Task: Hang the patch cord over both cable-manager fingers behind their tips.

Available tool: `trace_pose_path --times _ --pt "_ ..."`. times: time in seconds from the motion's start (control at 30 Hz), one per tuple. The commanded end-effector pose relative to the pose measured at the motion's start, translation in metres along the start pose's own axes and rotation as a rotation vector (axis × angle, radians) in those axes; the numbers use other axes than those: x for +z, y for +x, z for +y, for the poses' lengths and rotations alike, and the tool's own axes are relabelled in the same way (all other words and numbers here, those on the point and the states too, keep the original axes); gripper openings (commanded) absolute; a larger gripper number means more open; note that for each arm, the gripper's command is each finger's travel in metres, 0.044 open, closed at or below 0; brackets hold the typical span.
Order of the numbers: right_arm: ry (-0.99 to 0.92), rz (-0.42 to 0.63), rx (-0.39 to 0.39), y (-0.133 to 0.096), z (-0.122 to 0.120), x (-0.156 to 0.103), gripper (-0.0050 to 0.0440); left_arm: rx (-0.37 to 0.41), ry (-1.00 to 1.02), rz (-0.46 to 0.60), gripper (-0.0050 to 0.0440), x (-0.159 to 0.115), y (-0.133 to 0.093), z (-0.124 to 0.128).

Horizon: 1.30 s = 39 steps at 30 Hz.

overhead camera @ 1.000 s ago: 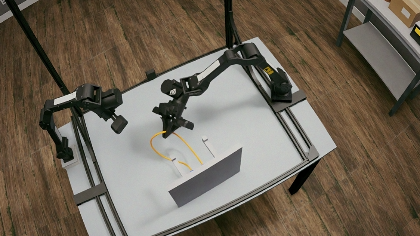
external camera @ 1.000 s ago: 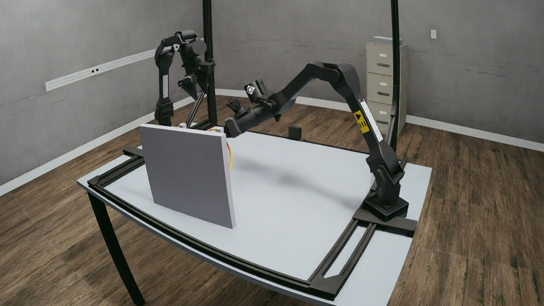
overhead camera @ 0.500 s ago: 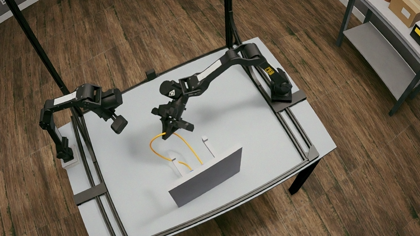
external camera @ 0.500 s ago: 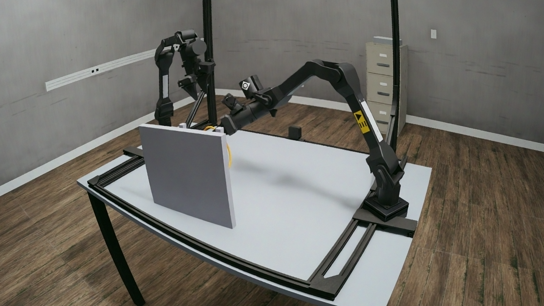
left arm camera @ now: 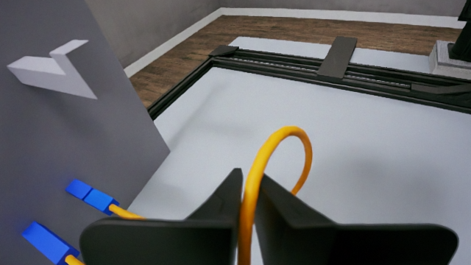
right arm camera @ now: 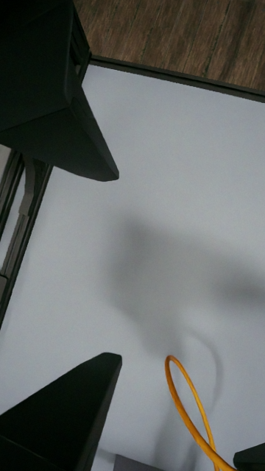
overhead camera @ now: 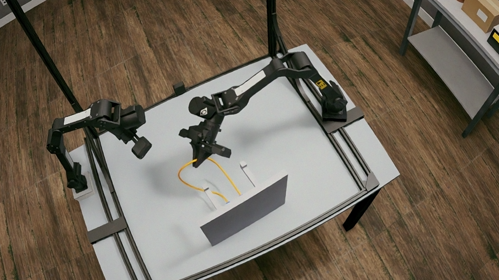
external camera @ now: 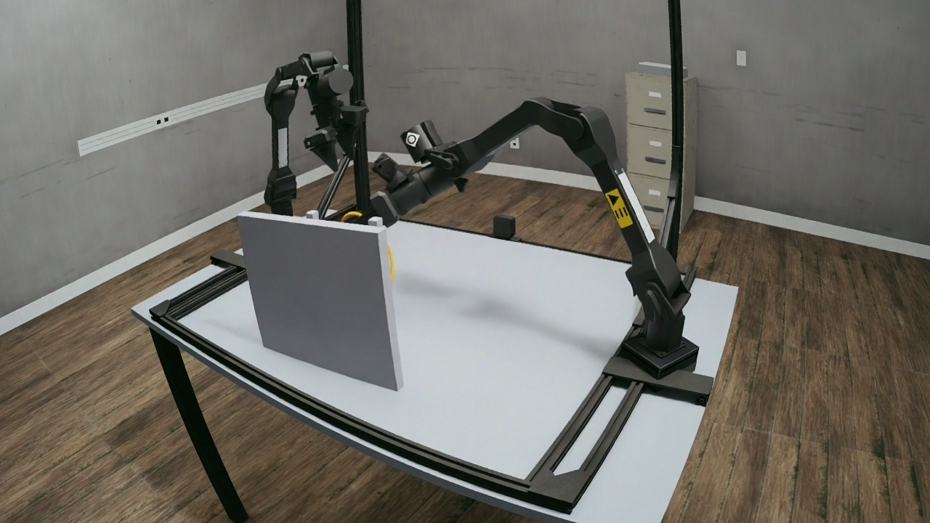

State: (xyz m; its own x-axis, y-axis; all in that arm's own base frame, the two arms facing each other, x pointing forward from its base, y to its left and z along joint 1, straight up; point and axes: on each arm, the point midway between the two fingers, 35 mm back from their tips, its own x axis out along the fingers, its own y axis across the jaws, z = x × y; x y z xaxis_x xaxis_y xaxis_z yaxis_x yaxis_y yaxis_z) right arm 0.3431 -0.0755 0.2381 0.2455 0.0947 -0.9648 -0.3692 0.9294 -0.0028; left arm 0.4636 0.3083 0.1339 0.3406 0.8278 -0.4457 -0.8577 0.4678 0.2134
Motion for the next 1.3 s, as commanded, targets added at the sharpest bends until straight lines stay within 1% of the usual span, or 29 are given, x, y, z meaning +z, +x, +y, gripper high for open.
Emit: trace_pose_path --times 0.0,1.27 --pt "-0.005 -0.016 -0.012 -0.008 0.002 -0.002 0.0440 -0.012 -0.060 -0.045 0.0025 0.036 -0.012 0.011" --pt "-0.005 -0.016 -0.012 -0.008 0.002 -0.002 0.0440 -0.023 -0.154 0.017 0.0025 0.064 -0.014 0.044"
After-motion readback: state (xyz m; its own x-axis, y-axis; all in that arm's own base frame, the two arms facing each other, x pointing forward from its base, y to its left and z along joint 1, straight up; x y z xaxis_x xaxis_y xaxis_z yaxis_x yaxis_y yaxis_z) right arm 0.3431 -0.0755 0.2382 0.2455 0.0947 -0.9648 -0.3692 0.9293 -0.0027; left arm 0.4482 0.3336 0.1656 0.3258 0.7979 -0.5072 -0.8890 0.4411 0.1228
